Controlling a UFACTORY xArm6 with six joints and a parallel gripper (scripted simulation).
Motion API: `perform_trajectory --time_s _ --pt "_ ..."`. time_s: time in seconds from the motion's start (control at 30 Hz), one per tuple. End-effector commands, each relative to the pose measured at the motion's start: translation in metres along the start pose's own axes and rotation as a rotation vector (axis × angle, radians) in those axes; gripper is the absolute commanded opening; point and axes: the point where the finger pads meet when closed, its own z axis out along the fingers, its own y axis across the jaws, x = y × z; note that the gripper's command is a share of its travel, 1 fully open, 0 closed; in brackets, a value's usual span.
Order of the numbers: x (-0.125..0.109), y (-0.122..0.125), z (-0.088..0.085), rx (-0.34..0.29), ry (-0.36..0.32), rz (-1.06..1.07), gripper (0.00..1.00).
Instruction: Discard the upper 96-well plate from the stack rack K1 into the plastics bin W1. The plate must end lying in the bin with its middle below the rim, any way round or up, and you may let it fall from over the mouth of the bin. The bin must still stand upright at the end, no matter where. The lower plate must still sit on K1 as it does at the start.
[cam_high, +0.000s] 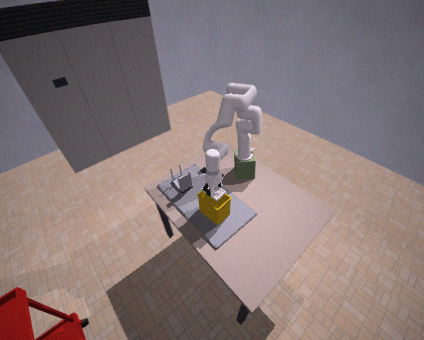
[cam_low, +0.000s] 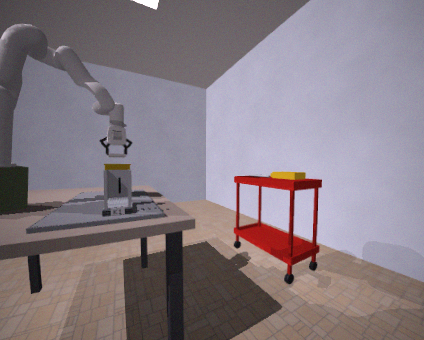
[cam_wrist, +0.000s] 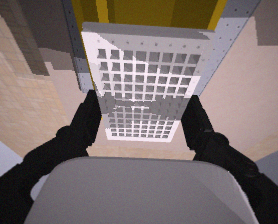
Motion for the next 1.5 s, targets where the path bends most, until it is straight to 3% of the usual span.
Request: perform_trajectory --time_s 0.0,1.13,1.47 --pt "-0.003 -0.002 -0.001 0.004 -0.001 0.001 0.00" --pt "-0.002 -0.002 -0.001 0.004 -0.001 0.001 0.00" --pt "-0.002 -0.002 0.015 0.004 -0.001 0.001 0.00"
